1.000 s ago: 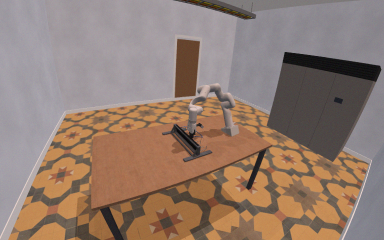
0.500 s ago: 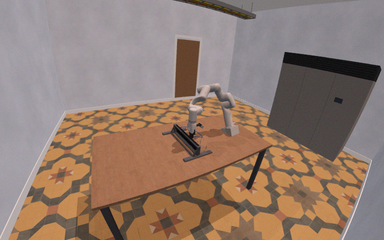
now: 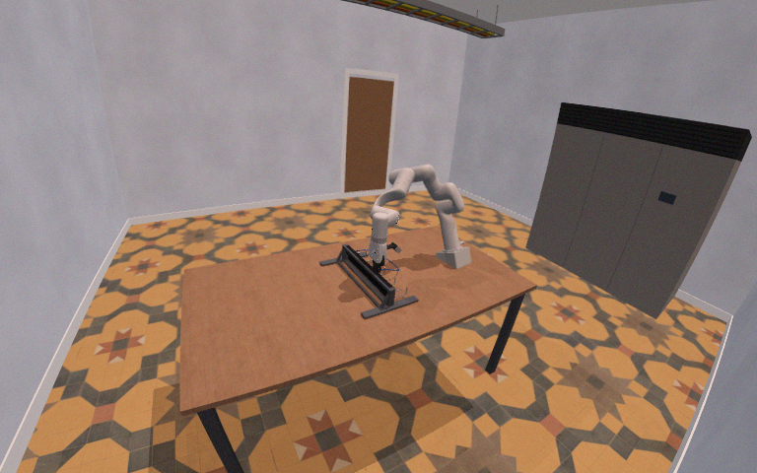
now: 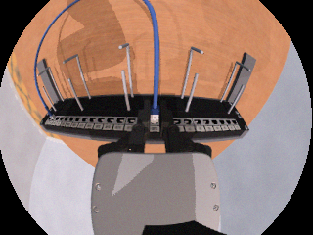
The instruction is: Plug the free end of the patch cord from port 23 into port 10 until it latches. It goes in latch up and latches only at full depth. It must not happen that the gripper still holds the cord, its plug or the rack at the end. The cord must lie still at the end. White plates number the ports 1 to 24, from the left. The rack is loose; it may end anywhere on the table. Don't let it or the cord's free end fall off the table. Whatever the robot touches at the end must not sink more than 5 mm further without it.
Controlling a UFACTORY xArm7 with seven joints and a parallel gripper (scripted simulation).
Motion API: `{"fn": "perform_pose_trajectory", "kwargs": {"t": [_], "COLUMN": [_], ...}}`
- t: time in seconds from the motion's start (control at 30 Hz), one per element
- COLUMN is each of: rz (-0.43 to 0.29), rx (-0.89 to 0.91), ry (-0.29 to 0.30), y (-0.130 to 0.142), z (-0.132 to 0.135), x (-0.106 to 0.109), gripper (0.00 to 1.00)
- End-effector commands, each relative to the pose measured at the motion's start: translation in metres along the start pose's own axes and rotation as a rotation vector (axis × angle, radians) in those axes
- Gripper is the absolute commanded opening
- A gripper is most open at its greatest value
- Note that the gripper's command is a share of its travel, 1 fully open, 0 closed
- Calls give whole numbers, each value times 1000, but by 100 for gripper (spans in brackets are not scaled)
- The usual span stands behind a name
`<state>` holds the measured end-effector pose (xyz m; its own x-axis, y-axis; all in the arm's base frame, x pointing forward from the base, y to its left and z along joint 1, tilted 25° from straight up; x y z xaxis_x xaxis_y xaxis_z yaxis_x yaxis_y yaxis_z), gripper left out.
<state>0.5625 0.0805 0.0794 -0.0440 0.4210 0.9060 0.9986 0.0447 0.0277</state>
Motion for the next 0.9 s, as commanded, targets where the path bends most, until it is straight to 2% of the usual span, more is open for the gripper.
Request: {"fn": "perform_pose_trajectory", "kwargs": {"t": [0.0, 0.87], "rz": [-6, -4], "rx": [0, 0], "ry": [2, 3], "y": [2, 4], "z": [1, 1], "x": [3, 3], "gripper": [0, 0]}}
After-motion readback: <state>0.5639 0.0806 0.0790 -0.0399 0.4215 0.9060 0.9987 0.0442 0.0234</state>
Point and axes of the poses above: the point where the finger pads meet when closed, its own x axis back along the fingers, its own z axis across the jaws, y = z × x, the point moved 4 cm from there along x, back along the fingers, and after that the axes turned 1 degree about x, right-handed, at the moved point
